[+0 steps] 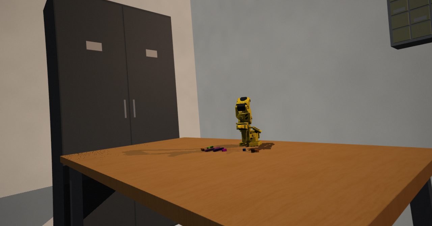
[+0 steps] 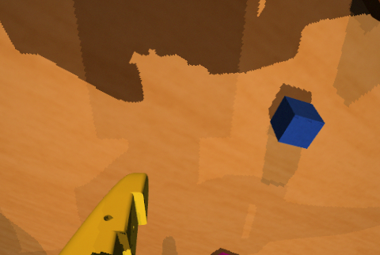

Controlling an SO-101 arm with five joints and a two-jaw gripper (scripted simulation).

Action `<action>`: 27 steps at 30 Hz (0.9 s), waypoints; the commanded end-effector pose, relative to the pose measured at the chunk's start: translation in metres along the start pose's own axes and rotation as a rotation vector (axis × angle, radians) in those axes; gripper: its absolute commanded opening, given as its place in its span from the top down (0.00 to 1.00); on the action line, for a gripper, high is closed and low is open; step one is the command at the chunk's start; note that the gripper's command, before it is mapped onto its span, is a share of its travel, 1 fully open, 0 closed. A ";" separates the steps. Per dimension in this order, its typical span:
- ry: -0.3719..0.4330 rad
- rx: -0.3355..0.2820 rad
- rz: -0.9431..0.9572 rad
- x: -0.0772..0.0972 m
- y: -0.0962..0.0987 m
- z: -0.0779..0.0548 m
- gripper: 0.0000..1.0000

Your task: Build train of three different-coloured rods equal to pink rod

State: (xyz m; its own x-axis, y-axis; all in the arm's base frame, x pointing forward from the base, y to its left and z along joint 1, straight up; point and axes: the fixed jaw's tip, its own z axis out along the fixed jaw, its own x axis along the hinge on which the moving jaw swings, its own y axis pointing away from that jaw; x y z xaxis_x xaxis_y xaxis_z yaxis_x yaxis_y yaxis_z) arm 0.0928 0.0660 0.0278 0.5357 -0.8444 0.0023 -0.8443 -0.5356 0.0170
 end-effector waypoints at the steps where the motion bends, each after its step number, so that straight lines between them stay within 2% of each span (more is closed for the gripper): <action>1: -0.009 0.116 -0.044 -0.007 -0.018 -0.022 0.00; 4: -0.015 0.162 -0.082 -0.012 -0.022 -0.035 0.00; 6: -0.015 0.162 -0.082 -0.012 -0.022 -0.035 0.00; 11: -0.027 0.234 -0.142 -0.021 -0.026 -0.056 0.00; 15: -0.036 0.271 -0.173 -0.026 -0.027 -0.067 0.00; 27: -0.039 0.286 -0.185 -0.028 -0.027 -0.071 0.00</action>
State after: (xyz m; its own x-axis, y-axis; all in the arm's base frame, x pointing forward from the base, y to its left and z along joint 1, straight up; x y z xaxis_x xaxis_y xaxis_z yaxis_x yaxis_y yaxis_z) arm 0.0968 0.0982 0.0849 0.6738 -0.7388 -0.0086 -0.7273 -0.6612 -0.1841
